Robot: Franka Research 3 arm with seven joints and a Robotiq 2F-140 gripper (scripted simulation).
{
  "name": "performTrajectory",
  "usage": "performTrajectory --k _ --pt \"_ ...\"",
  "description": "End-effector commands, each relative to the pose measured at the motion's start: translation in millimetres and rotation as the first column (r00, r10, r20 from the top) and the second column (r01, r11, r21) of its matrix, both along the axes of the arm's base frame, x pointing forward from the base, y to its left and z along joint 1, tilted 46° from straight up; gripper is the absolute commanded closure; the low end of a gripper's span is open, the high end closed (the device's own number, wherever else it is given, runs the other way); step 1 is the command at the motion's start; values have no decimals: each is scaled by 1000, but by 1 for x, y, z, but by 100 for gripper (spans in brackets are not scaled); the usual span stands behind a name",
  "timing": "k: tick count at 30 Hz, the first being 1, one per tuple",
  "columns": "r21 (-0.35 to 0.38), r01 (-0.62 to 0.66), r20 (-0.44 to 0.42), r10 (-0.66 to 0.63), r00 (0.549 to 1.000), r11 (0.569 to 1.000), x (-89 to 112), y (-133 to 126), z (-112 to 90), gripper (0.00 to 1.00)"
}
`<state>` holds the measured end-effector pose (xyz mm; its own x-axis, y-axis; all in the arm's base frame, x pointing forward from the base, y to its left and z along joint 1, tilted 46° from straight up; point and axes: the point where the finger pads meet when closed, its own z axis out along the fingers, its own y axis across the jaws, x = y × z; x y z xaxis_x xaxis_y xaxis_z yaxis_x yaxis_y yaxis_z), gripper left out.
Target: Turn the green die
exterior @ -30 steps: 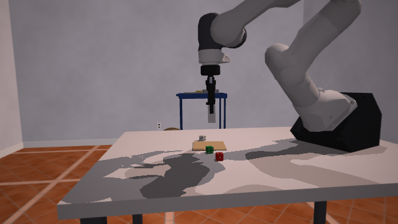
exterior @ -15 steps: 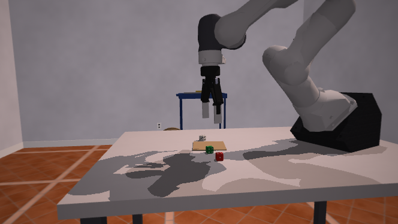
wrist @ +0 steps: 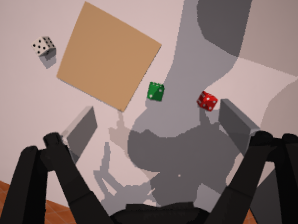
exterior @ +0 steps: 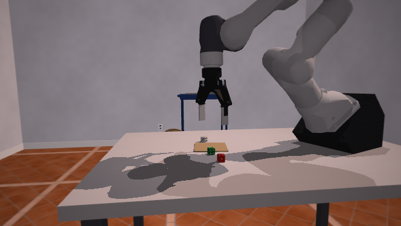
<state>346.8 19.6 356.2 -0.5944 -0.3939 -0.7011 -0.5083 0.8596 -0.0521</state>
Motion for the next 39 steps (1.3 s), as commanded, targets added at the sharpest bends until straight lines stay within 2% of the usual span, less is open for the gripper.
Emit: performTrajectory --k 1,5,7,8,15,22,25,26,34,39 --pt "-120 -108 56 115 992 987 3 -3 1 0" --pt "-178 -165 75 181 981 970 4 -2 0 0" --pt "-178 -165 75 181 981 970 4 -2 0 0" --pt "-216 -201 86 224 971 955 4 -2 0 0" --pt "-318 -290 106 338 935 903 6 0 -2 0" --pt "-420 -368 113 450 886 830 8 1 -3 0" --pt "-431 -376 113 462 880 820 8 1 -3 0" --pt "-467 -400 112 502 858 788 9 2 -3 0" --pt "-568 -460 98 611 786 682 11 4 -4 0" --pt "-636 -490 80 683 726 596 12 6 -5 0"
